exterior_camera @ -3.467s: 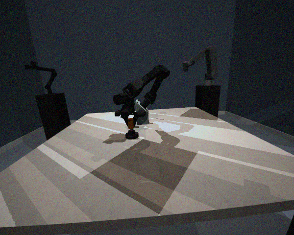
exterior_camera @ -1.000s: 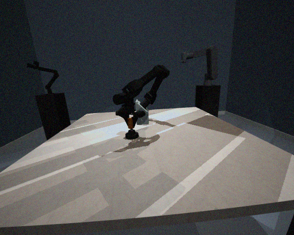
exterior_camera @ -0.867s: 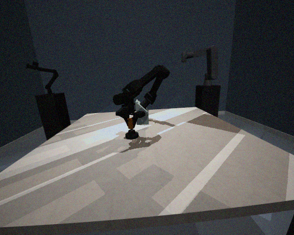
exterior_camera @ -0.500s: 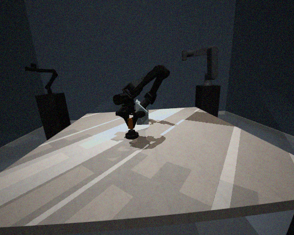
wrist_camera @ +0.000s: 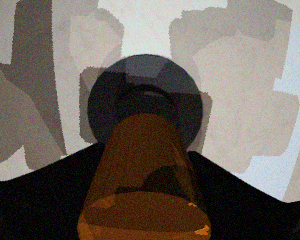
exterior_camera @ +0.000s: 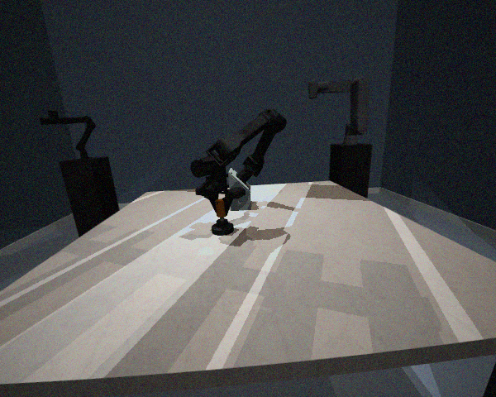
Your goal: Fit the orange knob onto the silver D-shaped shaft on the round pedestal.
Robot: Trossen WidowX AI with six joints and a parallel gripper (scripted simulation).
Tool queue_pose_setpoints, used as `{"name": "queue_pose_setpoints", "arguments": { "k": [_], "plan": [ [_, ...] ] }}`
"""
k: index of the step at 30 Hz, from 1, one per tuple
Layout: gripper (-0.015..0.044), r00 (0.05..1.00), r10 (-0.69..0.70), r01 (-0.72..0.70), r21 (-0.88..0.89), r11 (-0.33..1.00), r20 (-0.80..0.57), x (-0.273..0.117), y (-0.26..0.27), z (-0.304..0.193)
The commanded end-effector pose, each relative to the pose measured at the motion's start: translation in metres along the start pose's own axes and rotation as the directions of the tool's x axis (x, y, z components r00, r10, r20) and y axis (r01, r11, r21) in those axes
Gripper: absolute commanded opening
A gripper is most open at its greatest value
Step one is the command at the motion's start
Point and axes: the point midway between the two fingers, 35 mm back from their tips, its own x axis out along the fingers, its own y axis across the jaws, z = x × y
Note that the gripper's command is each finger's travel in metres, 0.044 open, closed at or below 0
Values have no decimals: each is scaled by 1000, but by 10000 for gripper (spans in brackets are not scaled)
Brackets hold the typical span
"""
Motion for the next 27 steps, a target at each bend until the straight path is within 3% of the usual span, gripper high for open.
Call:
{"name": "queue_pose_setpoints", "arguments": {
  "k": [1,7,27],
  "plan": [
    [0,1000,-2,2,5,1000,4,-4,0,0],
    [0,1000,-2,2,194,981,4,-3,0,2],
    [0,1000,-2,1,204,979,4,-2,2,7]
  ]
}}
